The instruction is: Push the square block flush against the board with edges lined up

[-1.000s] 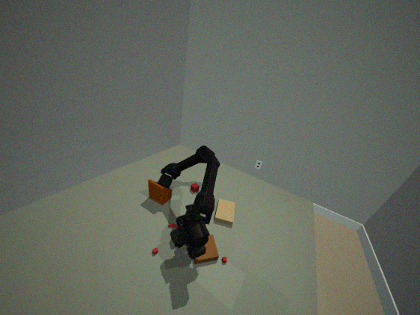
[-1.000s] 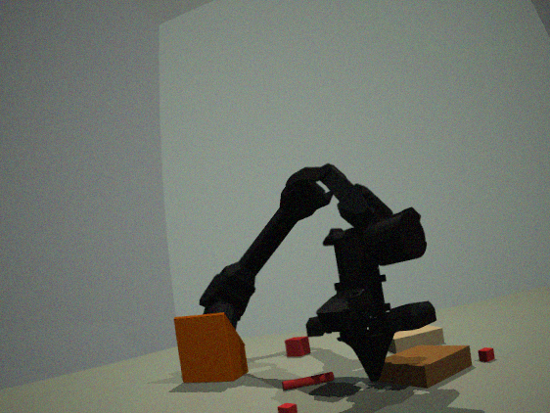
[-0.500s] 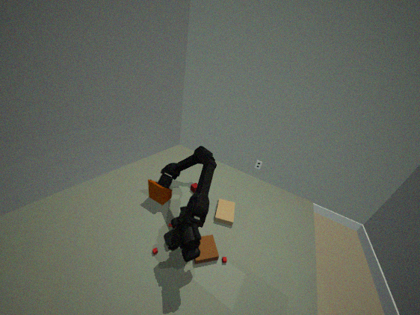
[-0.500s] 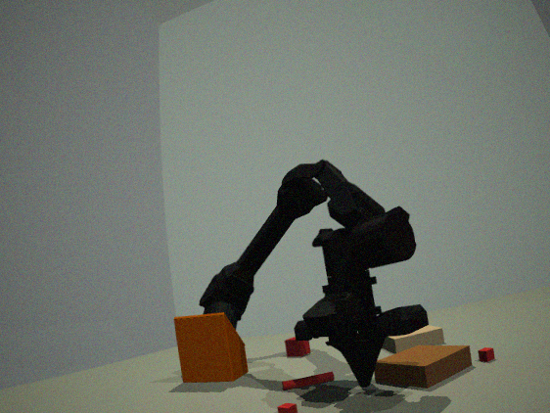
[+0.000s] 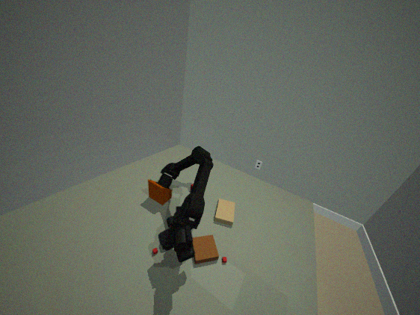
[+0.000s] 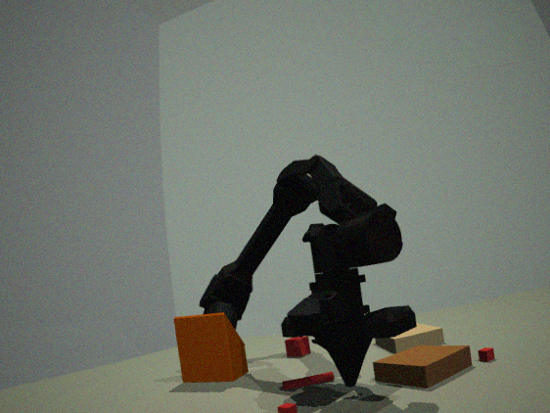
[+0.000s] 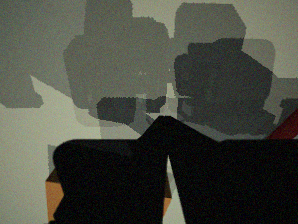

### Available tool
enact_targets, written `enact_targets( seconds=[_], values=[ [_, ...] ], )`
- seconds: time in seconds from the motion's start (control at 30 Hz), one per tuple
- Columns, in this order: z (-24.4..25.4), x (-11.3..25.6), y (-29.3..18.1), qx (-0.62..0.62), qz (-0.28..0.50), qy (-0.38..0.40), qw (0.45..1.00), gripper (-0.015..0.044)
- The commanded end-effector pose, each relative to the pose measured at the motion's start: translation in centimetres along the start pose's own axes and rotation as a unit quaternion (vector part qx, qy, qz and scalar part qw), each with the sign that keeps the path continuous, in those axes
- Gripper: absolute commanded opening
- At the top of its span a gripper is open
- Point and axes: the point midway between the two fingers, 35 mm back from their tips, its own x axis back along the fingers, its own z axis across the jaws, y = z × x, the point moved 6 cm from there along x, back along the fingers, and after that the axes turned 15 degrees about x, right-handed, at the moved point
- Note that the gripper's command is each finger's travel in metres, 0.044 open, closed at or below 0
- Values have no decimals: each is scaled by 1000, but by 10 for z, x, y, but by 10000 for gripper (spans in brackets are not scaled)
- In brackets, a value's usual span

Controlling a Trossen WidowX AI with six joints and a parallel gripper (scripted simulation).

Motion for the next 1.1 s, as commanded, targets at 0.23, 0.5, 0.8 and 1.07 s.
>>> enact_targets(
  seconds=[0.23, 0.5, 0.8, 1.07],
  values=[
    [4, 46, 0, 8, -8, 13, 1000, 0],
    [31, 50, 0, 133, -10, 13, 991, 0],
    [60, 52, -2, 273, -16, 11, 962, 0],
    [84, 53, -6, 397, -17, 9, 917, 0]
  ],
)
